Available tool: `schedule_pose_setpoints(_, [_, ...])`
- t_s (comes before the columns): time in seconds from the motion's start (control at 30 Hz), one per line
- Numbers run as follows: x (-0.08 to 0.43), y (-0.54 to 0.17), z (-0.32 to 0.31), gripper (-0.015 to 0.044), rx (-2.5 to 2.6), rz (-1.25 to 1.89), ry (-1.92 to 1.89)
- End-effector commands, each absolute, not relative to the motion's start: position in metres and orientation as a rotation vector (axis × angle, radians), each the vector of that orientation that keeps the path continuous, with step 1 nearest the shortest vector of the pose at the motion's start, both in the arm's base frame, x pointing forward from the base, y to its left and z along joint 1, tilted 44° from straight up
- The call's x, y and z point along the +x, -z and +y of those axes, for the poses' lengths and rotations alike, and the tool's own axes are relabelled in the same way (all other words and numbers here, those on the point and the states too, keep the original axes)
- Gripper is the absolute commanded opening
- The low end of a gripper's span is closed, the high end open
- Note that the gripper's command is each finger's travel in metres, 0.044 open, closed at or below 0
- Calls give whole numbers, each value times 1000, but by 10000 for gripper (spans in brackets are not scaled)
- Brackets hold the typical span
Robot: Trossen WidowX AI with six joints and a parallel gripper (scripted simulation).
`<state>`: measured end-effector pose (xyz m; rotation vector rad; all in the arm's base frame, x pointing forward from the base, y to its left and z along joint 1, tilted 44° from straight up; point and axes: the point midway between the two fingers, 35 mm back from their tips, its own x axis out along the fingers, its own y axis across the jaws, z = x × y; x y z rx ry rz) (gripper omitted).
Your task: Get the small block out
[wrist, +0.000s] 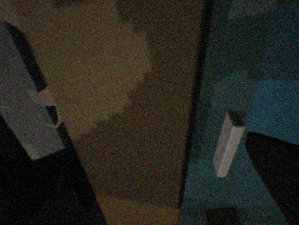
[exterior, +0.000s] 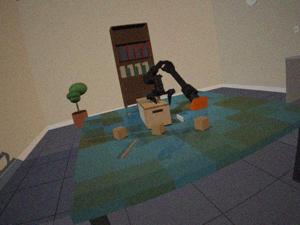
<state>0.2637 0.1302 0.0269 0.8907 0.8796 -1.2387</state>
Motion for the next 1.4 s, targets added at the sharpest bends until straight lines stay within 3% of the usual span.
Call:
schedule_pose_setpoints(0.0, [264, -21, 138, 400, 899, 881, 1236])
schedule_pose_setpoints(1.0, [263, 16, 179, 400, 901, 882, 1235])
schedule_pose_setpoints(1.37, [253, -33, 220, 400, 890, 885, 1237])
